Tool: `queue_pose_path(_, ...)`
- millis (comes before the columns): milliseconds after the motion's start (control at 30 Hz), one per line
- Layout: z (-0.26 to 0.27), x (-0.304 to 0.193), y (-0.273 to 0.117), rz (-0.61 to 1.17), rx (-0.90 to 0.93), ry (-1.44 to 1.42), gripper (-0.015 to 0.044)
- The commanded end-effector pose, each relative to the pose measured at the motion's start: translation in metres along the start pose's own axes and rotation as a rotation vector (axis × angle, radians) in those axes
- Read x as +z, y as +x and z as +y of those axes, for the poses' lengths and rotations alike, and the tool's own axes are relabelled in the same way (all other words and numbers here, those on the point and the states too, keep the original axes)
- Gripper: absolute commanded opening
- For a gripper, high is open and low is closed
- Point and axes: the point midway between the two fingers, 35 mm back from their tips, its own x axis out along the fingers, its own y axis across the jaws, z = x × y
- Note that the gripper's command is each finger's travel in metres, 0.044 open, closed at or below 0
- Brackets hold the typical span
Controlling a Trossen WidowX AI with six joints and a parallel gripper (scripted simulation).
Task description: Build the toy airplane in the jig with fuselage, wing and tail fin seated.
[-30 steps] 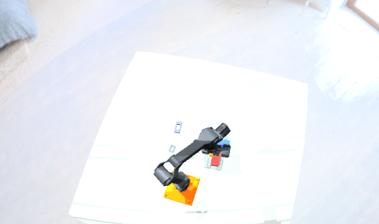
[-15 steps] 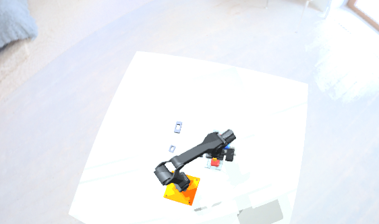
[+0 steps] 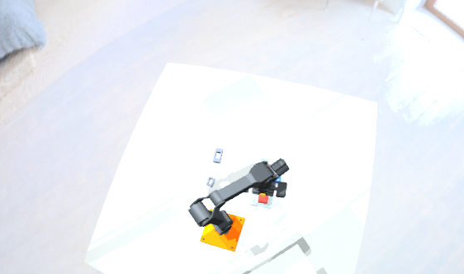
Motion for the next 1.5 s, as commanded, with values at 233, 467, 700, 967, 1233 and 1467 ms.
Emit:
queue_pose_path(233, 0.000, 0.001, 0.012, -0.002, 0.001, -0.004, 0.0066)
queue_pose_path(467, 0.000, 0.001, 0.024, -0.002, 0.001, -0.004, 0.0066)
queue_pose_path(700, 0.000, 0.001, 0.035, -0.002, 0.001, -0.004, 0.0066)
queue_pose_path(967, 0.000, 0.001, 0.041, -0.002, 0.002, -0.004, 0.0066)
queue_pose_path(1233, -0.001, 0.001, 0.038, -0.003, -0.002, -0.004, 0.0026)
queue_pose_path(1467, -0.001, 0.001, 0.038, -0.003, -0.002, -0.004, 0.0079)
